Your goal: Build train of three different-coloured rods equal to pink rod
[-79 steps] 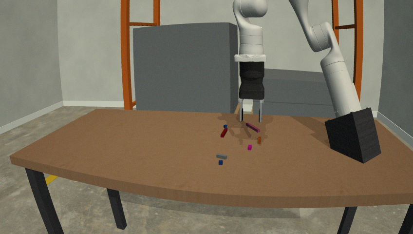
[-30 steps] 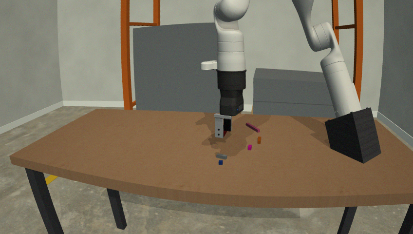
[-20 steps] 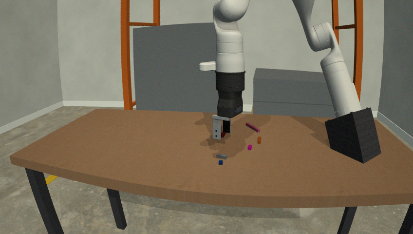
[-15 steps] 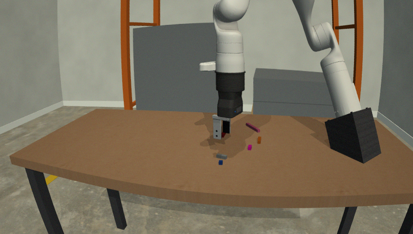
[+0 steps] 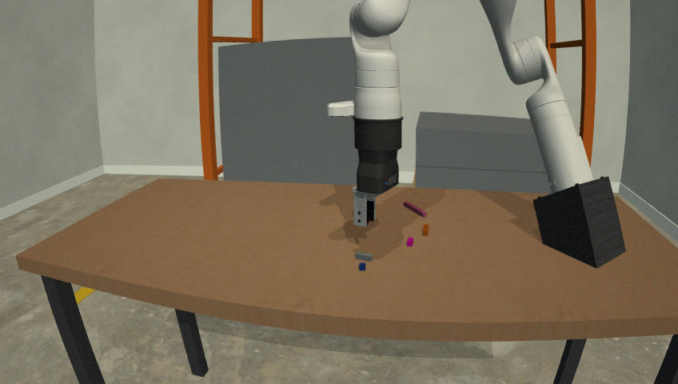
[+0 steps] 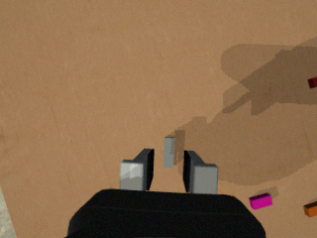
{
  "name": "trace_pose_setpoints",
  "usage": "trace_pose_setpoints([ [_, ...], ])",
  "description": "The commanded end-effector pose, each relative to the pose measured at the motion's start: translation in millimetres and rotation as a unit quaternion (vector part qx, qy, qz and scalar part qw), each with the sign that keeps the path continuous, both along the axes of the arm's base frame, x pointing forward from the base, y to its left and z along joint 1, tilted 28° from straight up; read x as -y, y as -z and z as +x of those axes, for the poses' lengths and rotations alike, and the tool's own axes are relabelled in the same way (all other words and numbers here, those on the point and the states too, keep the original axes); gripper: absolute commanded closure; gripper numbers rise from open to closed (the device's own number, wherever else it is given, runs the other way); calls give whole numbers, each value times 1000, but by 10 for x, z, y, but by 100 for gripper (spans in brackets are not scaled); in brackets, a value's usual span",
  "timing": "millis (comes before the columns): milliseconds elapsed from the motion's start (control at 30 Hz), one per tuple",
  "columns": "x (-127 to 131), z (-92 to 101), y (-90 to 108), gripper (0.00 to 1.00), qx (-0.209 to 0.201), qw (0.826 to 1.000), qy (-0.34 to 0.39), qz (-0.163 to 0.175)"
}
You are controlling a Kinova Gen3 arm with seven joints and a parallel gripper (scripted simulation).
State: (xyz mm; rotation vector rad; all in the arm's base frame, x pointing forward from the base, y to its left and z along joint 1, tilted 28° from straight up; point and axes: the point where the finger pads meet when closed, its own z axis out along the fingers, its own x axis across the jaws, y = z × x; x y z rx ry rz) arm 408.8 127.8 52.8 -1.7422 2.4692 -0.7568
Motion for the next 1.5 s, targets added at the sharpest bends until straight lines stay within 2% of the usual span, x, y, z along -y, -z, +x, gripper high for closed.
trace_pose_setpoints([
  [0, -6, 2, -3, 46, 0, 1000, 0, 1],
  [833, -1, 6, 8, 46, 0, 1000, 0, 0],
  [1467, 65, 58, 157, 46, 0, 1000, 2, -1],
])
